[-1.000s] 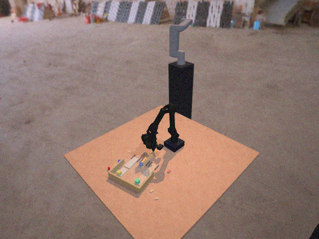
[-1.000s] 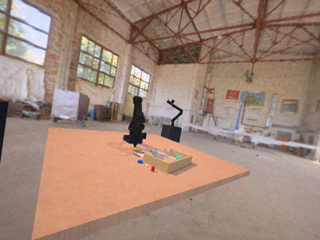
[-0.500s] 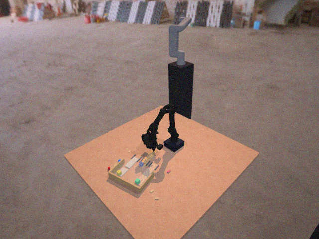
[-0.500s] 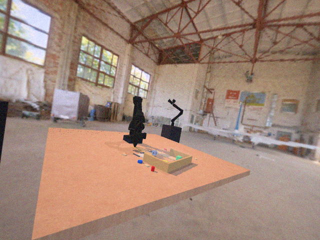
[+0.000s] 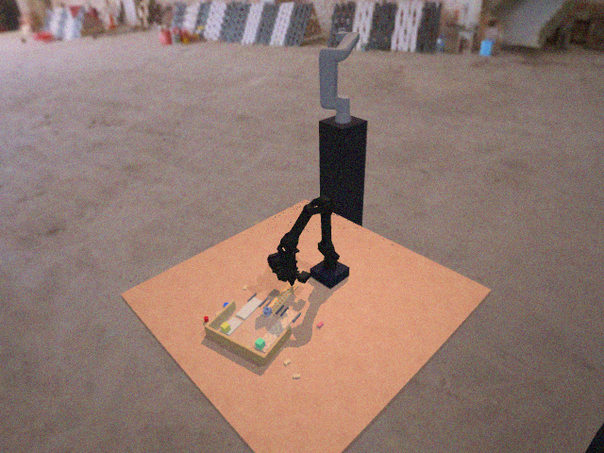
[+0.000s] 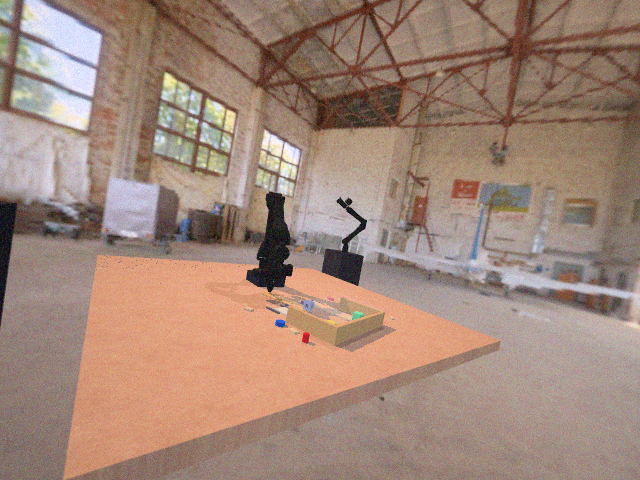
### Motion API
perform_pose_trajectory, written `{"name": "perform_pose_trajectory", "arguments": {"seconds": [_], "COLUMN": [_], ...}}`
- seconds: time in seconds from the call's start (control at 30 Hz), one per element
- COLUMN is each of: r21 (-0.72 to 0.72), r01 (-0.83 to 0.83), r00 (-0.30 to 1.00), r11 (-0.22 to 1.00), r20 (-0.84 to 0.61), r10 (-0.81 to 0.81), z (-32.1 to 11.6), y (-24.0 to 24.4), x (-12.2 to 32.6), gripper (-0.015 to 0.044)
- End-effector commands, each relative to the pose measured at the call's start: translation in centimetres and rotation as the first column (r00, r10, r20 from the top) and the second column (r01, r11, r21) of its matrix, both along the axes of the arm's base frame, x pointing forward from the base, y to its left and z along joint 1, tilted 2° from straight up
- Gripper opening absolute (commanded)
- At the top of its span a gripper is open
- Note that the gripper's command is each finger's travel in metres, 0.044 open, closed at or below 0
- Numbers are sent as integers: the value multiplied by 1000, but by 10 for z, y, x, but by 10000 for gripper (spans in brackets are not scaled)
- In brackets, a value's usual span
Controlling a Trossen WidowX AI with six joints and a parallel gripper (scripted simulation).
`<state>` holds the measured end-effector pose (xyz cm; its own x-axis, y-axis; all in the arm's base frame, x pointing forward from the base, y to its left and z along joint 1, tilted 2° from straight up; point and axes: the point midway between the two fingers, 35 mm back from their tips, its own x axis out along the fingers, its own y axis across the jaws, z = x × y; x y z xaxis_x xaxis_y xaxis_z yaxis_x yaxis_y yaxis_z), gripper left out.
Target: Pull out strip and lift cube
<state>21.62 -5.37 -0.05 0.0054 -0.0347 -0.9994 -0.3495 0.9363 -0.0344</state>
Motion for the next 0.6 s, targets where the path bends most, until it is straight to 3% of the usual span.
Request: {"name": "perform_pose_trajectory", "arguments": {"seconds": [0.0, 0.13, 0.27, 0.57], "r21": [-6, -6, -7, -6], "r01": [-1, -1, -126, -139], "r00": [1000, 1000, 992, 990], "r11": [1000, 1000, 992, 990], "r20": [11, 10, 6, 9], "r10": [1, 1, 126, 139], "z": [32, 35, 35, 42], "y": [0, 0, 7, 21], "x": [5, 4, 24, 58], "gripper": [0, 0, 105, 341]}}
